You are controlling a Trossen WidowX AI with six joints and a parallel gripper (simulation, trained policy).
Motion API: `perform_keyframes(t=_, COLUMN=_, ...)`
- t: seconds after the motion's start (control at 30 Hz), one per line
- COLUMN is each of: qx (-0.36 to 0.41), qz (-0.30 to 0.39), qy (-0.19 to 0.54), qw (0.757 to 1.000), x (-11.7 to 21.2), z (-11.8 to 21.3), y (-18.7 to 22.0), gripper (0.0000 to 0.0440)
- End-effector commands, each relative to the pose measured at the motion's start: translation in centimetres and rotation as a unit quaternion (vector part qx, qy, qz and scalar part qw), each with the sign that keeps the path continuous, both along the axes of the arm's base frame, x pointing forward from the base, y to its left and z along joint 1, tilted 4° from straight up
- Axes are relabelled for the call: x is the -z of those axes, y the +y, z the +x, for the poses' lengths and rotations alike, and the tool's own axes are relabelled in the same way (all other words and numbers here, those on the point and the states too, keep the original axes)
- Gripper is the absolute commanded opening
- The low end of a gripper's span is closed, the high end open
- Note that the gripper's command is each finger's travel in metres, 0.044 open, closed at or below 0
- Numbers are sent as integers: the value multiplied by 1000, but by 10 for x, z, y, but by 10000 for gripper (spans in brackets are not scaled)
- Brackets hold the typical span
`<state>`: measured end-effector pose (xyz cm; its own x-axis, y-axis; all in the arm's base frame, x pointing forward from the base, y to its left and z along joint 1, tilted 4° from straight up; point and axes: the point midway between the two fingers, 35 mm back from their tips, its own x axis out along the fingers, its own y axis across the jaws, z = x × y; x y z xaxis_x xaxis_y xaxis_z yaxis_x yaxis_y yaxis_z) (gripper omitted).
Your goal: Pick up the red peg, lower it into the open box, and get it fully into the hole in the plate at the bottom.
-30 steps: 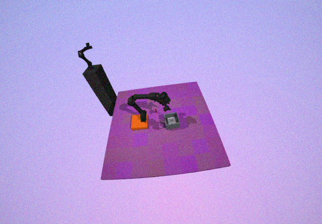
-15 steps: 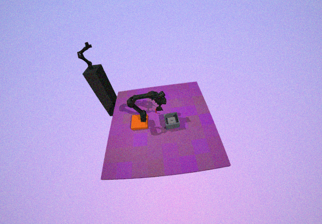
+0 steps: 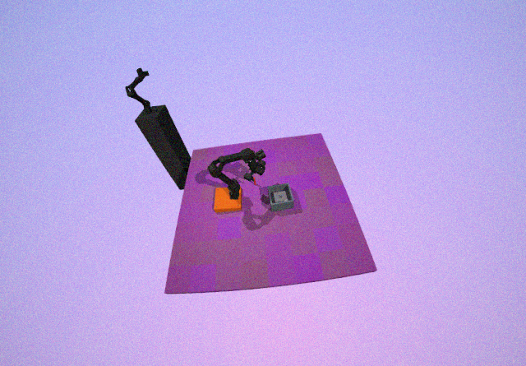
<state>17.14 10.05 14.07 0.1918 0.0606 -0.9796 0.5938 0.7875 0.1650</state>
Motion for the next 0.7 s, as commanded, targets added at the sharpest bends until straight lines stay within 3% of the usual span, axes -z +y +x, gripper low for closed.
perform_keyframes(t=0.0, qx=36, qz=-5, qy=28, qw=999, x=15, z=-10, y=5, gripper=440)
perform_keyframes(t=0.67, qx=137, qz=42, qy=35, qw=989, x=98, z=-12, y=31, gripper=425)
